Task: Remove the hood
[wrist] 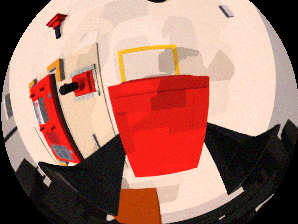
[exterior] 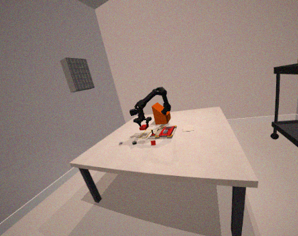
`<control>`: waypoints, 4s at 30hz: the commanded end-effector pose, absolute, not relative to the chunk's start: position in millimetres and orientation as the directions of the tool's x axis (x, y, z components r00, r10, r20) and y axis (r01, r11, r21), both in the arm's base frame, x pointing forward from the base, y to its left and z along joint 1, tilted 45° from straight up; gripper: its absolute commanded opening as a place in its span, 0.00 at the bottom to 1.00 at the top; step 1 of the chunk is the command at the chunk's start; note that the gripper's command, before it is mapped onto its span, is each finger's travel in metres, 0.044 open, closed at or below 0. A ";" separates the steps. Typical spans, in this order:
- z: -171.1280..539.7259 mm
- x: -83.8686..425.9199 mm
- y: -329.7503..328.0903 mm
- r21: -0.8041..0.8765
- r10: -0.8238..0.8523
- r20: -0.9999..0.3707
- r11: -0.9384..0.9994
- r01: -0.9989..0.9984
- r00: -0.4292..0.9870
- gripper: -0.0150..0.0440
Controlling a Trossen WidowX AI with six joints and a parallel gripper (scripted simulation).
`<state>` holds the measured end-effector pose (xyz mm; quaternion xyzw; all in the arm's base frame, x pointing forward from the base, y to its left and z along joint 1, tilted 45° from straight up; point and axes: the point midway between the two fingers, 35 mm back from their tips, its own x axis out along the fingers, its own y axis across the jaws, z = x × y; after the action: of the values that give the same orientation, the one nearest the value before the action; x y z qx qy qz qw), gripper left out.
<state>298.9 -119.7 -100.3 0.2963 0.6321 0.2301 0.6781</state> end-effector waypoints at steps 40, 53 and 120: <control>-127.2 299.2 -90.4 0.699 0.693 -0.715 0.712 0.069 0.095 0.25; -131.0 299.3 -86.2 0.699 0.693 -0.715 0.711 0.069 0.095 0.25; -90.9 294.5 -127.1 0.700 0.694 -0.714 0.711 0.064 0.093 1.00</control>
<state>294.9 -122.8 -97.1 0.3043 0.6300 0.2296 0.6766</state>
